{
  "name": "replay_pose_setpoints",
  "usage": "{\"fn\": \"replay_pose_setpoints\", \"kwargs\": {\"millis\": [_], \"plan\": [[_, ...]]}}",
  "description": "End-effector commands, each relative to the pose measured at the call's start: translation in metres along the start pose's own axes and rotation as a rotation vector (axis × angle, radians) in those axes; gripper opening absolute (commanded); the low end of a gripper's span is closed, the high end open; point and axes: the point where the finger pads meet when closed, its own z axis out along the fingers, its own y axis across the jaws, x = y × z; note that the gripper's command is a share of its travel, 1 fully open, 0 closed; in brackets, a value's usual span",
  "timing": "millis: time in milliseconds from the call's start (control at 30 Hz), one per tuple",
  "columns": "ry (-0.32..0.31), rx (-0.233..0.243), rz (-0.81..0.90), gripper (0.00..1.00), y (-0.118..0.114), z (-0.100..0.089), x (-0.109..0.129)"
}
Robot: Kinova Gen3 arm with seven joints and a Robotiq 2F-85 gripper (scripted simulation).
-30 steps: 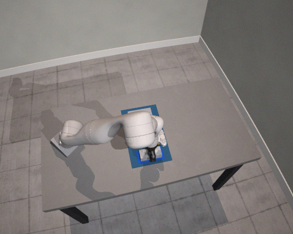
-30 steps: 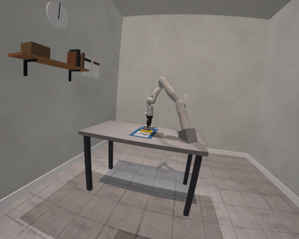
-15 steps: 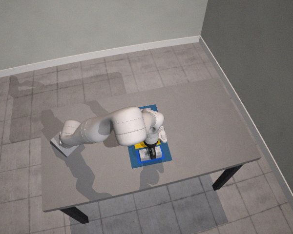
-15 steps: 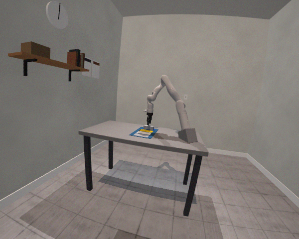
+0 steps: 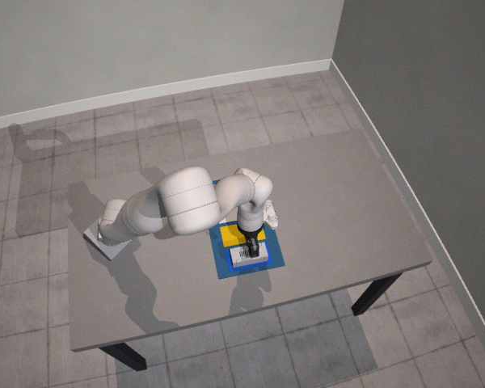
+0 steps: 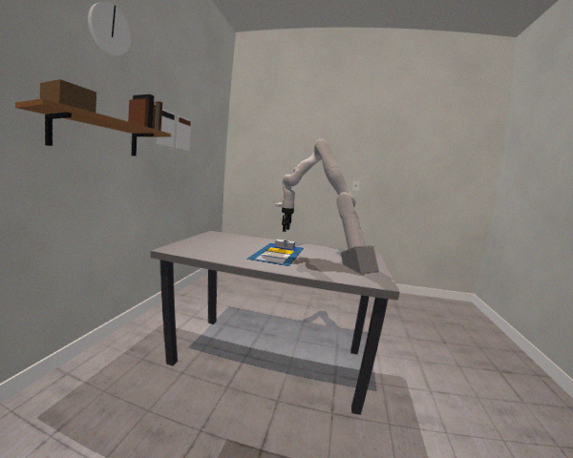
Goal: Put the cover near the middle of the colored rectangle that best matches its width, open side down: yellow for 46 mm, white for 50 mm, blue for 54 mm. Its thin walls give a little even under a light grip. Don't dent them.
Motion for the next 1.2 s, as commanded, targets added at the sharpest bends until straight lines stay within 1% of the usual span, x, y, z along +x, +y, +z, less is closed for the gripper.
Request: {"fn": "replay_pose_setpoints", "kwargs": {"millis": [0, 267, 1167], "plan": [[0.001, 0.0, 0.0, 1.0, 0.0002, -0.0075, 0.0005], [0.001, 0.0, 0.0, 1.0, 0.0002, -0.0121, 0.0005], [0.001, 0.0, 0.0, 1.0, 0.0002, -0.0122, 0.0005]]}}
